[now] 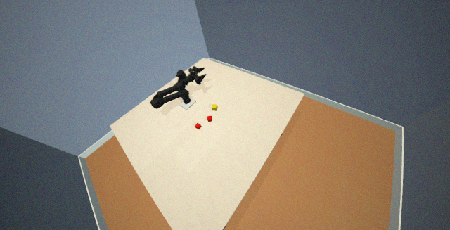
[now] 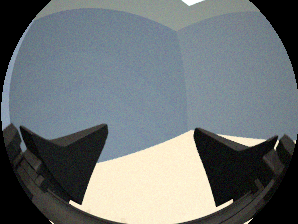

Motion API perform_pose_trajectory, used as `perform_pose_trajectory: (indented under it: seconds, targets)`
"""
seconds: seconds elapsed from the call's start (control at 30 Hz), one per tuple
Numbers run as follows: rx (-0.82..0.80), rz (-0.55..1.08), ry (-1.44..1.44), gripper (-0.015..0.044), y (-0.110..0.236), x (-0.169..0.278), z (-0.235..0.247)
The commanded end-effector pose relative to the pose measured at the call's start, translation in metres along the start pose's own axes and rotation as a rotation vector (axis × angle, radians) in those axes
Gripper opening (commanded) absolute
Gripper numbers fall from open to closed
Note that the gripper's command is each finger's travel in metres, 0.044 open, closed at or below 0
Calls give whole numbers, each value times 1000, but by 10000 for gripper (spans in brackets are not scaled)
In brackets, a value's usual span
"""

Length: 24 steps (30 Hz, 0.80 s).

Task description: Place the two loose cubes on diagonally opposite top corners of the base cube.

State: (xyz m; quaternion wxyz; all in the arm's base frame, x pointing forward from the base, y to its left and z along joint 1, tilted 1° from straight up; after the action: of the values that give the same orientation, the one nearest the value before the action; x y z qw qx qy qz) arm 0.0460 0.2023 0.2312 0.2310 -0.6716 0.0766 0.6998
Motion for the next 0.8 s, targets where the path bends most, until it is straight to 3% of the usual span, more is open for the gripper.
perform_pose_trajectory:
  seconds: [0.0,0.13,0.77]
  targets:
    - [3,4,1,374,-1,0,0]
    - [60,87,22,269,-15,-2,-9]
    - [494,594,-73,265,-75,5,-106]
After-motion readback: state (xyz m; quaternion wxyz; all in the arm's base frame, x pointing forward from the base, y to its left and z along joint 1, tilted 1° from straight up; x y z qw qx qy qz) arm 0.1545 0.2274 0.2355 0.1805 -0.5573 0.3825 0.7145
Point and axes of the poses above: the point midway between the two fingers, 35 mm back from their tips, its own y axis back along the fingers, its own z axis across the jaws, x = y × z, the point moved 2 cm from there along y, back along the fingers, and after that the axes turned 2 degrees about y, right-handed, at the moved point
